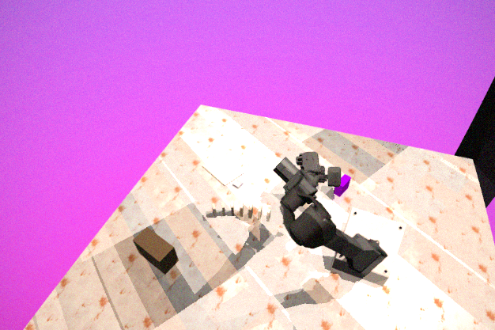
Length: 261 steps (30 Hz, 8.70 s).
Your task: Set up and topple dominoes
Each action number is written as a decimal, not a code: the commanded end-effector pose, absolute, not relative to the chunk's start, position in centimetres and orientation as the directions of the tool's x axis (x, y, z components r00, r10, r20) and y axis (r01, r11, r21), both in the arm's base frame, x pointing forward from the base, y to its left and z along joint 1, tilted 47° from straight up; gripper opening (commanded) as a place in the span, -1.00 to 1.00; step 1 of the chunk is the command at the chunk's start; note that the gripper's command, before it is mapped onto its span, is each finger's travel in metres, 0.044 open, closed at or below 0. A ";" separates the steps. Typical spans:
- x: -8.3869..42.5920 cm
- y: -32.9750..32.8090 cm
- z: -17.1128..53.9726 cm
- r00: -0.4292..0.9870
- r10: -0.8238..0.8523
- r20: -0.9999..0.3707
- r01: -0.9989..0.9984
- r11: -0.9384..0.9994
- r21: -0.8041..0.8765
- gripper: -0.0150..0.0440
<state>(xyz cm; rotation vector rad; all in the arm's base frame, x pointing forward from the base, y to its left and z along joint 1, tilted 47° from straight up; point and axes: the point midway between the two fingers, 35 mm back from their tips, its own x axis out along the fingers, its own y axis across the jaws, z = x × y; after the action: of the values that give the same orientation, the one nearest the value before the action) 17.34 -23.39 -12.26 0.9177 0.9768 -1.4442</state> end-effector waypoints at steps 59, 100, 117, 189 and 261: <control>18.4 -17.9 -11.5 0.014 -0.692 -0.722 0.976 -0.147 0.160 -0.41; 18.7 -14.3 -15.4 0.016 -0.701 -0.713 0.978 -0.138 0.157 0.84; 18.9 -18.4 -15.1 -0.048 -0.521 -0.852 0.983 0.128 -0.134 1.00; 18.7 -17.6 -16.5 0.217 0.678 -0.703 -0.018 0.722 0.691 0.29; 28.1 -10.5 -6.0 0.220 0.685 -0.695 -0.019 0.715 0.699 -0.13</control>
<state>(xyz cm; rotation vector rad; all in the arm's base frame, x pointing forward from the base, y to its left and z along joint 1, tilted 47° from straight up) 28.21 -11.35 -5.26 0.6232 1.2711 0.5346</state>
